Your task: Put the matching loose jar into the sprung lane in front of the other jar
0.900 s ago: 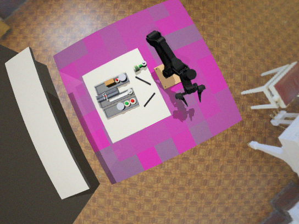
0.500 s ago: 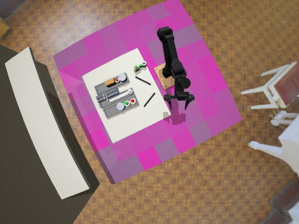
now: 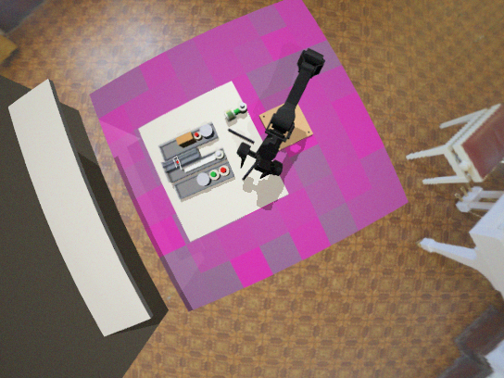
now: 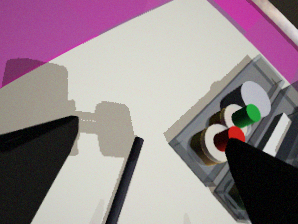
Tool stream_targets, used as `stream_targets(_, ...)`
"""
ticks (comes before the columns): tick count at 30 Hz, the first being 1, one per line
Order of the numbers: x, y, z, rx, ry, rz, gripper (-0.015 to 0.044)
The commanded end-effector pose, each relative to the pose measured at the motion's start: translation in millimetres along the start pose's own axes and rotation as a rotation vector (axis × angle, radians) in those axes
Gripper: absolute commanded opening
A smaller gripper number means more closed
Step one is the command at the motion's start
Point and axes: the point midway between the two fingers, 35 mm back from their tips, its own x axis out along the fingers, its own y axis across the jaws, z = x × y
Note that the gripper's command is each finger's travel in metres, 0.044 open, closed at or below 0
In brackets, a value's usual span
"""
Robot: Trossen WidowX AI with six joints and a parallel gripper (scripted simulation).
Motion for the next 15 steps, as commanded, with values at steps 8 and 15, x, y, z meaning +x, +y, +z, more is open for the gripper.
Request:
stream_targets(8, -11.0, -112.1, -65.6, 0.119, 0.384, -0.2, 0.044)
stream_targets(15, -44.1, -160.6, -117.6, 0.266, 0.612, -0.222, 0.044)
